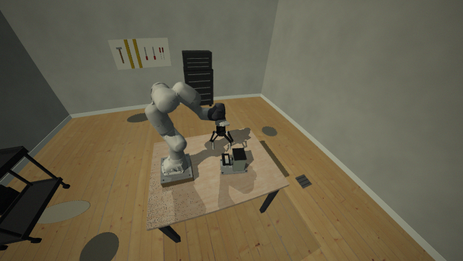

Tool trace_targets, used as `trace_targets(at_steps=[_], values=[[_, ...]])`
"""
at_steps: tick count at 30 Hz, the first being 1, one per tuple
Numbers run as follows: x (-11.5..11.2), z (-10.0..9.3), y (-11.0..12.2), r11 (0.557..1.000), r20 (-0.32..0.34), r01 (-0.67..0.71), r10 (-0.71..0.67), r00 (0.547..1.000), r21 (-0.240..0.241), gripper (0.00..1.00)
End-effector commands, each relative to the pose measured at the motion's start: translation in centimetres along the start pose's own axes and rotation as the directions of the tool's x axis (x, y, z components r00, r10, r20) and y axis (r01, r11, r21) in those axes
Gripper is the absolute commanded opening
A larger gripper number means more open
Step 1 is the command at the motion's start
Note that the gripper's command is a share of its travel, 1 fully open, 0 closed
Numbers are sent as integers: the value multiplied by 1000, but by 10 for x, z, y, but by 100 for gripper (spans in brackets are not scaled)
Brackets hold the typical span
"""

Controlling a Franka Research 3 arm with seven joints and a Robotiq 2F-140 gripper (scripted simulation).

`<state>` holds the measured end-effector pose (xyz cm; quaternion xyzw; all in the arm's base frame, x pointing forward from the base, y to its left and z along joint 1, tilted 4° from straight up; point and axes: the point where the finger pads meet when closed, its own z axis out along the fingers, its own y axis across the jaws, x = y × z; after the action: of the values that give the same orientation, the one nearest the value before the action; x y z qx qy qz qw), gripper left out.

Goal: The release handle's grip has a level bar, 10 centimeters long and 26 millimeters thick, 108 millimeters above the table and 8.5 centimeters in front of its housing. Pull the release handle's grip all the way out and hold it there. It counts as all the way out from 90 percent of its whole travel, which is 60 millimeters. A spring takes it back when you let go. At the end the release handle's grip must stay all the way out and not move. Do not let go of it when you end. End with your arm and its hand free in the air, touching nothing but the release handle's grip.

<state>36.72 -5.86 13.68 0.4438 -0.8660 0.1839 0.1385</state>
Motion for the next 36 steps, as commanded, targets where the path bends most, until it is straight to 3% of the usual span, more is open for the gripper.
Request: trace_targets(at_steps=[1, 3, 4, 9, 10, 14, 15, 19, 20, 26, 27, 36], values=[[-2, -1, -6, 991, 71, 131, -131, 989, -9, 100], [-2, -1, -6, 991, 71, 131, -131, 989, -9, 100], [6, 1, -9, 988, 124, 154, -152, 981, -14, 100], [6, 1, -9, 988, 124, 154, -152, 981, -14, 100], [13, 2, -12, 984, 170, 176, -169, 971, -22, 100], [13, 2, -12, 984, 170, 176, -169, 971, -22, 100], [20, 3, -15, 980, 211, 195, -185, 960, -28, 100], [20, 3, -15, 980, 211, 195, -185, 960, -28, 100], [25, 4, -17, 977, 250, 212, -199, 948, -29, 100], [25, 4, -17, 977, 250, 212, -199, 948, -29, 100], [30, 5, -19, 973, 280, 227, -209, 937, -31, 100], [38, 6, -23, 968, 326, 249, -224, 918, -36, 100]])
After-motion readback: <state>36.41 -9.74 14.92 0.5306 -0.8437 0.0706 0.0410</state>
